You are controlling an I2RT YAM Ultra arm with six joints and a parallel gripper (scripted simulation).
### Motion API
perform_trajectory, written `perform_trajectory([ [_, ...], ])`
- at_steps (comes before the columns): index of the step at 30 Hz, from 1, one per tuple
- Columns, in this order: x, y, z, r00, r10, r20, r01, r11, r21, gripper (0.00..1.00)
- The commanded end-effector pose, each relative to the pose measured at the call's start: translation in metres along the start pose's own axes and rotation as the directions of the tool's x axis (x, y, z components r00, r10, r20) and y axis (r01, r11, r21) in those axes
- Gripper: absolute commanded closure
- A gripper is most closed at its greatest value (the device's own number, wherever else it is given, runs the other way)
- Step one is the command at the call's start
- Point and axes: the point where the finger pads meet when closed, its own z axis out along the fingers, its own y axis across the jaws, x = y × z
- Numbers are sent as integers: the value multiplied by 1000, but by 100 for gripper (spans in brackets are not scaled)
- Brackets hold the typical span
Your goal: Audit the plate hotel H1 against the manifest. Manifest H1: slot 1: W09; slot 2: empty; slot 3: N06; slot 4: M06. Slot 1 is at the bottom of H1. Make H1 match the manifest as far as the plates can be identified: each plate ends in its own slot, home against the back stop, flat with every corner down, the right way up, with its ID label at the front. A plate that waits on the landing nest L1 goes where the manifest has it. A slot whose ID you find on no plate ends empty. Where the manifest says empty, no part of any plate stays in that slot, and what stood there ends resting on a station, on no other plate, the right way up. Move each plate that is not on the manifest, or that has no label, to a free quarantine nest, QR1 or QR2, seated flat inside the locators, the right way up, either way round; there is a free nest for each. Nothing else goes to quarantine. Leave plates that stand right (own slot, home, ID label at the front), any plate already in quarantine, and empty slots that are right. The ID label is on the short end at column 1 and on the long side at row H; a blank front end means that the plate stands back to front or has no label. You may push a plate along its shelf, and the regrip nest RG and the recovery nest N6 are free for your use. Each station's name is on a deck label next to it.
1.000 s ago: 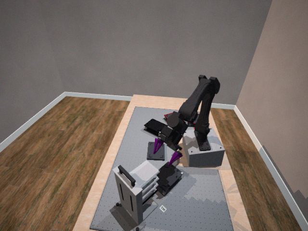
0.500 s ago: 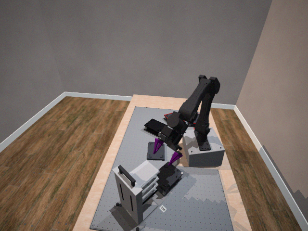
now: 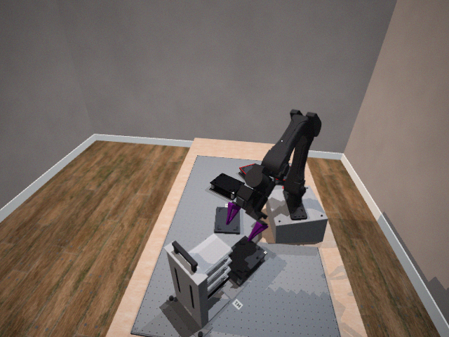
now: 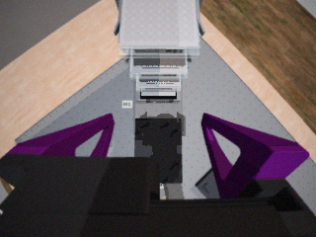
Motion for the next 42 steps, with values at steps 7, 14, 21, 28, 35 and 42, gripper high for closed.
perform_trajectory([
  [7, -5, -1, -16, 999, 5, 45, -5, 1000, 1, 0],
  [14, 0, -1, -21, 999, 5, 44, -5, 1000, 1, 0],
  [21, 5, -1, -16, 999, 5, 44, -5, 1000, 1, 0],
  [28, 13, -1, -7, 999, 5, 44, -5, 1000, 1, 0],
  [35, 18, -1, -1, 999, 5, 44, -5, 1000, 1, 0],
  [42, 26, -1, 7, 999, 4, 44, -5, 1000, 2, 0],
])
